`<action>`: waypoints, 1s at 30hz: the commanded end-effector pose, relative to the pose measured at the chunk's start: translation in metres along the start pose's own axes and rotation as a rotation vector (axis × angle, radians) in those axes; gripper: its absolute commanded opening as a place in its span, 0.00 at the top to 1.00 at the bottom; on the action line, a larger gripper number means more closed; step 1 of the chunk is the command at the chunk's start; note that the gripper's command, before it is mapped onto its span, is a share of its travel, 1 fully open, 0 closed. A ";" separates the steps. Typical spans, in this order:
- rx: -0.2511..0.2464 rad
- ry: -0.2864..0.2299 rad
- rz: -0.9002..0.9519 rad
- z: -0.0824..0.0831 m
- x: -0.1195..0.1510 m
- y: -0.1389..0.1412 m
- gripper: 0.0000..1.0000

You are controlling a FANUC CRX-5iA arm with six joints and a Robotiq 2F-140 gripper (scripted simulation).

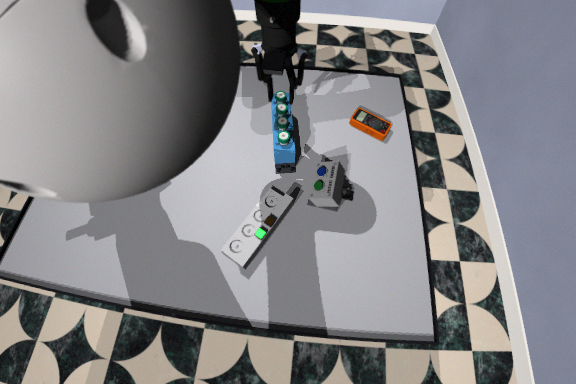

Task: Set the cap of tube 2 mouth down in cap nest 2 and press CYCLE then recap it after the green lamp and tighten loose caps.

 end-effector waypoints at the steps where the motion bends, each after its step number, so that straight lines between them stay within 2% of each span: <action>1: -0.001 -0.001 0.166 0.003 0.016 0.006 0.59; 3: -0.001 -0.001 0.311 0.003 0.031 0.012 0.59; 8: -0.001 -0.001 0.506 0.003 0.049 0.018 0.59; 15: -0.001 -0.001 0.506 0.003 0.049 0.018 0.59; 27: -0.001 -0.001 0.506 -0.033 0.049 0.018 0.59; 30: -0.001 -0.001 0.506 -0.033 0.049 0.018 0.59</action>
Point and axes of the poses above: the point where the finger pads meet when closed, its own z axis back along the fingers, its own y axis across the jaws, x = y × z, the point moved 5 cm from there along z, back along the fingers, and after that the axes turned 6 degrees about -z, right-handed, at the moved point
